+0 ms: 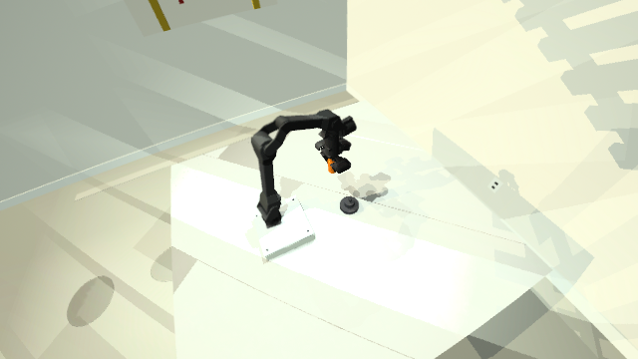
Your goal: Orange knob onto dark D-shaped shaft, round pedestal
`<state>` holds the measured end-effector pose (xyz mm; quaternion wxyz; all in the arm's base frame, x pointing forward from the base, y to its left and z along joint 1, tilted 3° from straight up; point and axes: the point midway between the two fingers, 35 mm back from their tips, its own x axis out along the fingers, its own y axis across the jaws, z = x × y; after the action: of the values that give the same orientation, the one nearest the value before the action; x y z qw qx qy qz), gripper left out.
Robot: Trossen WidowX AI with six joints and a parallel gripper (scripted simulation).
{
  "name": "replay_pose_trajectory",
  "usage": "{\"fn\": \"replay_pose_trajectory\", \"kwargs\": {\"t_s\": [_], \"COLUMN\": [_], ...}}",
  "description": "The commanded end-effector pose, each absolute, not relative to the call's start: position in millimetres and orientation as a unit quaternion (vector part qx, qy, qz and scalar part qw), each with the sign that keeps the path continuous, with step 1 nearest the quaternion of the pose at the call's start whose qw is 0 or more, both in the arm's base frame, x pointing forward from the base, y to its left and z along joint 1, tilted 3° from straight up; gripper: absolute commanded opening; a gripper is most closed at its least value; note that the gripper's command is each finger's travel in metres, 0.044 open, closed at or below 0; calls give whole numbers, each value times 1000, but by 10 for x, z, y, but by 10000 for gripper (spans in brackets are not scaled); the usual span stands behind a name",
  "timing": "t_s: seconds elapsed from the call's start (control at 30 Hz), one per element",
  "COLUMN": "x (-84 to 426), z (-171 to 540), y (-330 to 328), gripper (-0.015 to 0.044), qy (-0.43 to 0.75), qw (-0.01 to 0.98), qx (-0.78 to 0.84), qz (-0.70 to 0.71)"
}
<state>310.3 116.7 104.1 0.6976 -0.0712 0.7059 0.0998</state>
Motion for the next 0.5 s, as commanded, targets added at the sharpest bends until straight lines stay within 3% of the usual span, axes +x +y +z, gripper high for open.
{"fn": "replay_pose_trajectory", "kwargs": {"t_s": [0.0, 0.47], "x": [3145, 3282], "z": [1008, 900], "y": [1066, 641], "gripper": [0, 0], "qy": [706, 706], "qw": [697, 697], "qx": [-73, -78], "qz": [101, 98]}}
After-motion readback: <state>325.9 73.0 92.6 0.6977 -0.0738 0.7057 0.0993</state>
